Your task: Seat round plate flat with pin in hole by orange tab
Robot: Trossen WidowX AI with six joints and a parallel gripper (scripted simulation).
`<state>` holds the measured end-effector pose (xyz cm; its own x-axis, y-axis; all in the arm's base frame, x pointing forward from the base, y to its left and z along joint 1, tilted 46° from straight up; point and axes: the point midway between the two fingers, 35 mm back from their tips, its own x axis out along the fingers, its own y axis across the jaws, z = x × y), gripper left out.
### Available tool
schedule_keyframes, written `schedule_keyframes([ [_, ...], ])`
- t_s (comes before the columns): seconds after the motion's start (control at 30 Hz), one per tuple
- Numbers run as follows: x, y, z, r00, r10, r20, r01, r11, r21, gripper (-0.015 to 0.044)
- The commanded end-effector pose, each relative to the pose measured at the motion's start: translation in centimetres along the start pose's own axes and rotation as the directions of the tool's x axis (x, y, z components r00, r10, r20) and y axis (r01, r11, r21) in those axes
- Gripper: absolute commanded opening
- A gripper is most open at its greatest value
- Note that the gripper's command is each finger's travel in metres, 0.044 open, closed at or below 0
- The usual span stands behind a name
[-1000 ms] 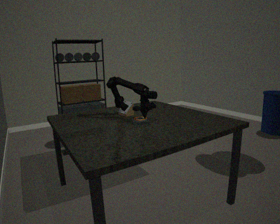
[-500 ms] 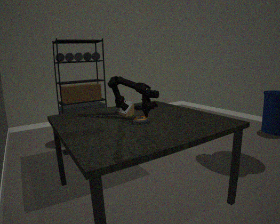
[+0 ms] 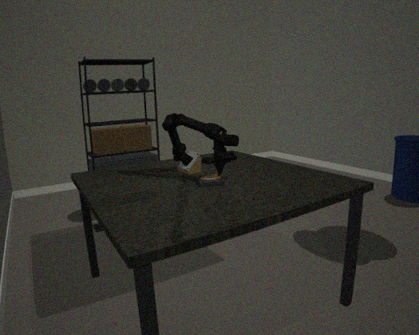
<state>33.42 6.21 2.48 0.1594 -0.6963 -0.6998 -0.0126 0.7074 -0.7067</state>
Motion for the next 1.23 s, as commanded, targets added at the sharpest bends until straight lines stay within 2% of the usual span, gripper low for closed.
schedule_keyframes([
  [0.0,0.3,0.4,-0.6,1.0,-0.001,-0.011,0.001,1.0,-0.005,0.0],
  [0.2,0.1,0.5,-0.7,1.0,-0.001,-0.011,0.001,1.0,-0.005,0.0],
  [0.53,-3.9,0.4,-0.7,1.0,0.001,-0.012,-0.001,1.0,-0.005,0.0],
  [1.2,-3.3,0.5,-0.6,1.0,-0.002,-0.009,0.002,1.0,-0.012,0.0],
])
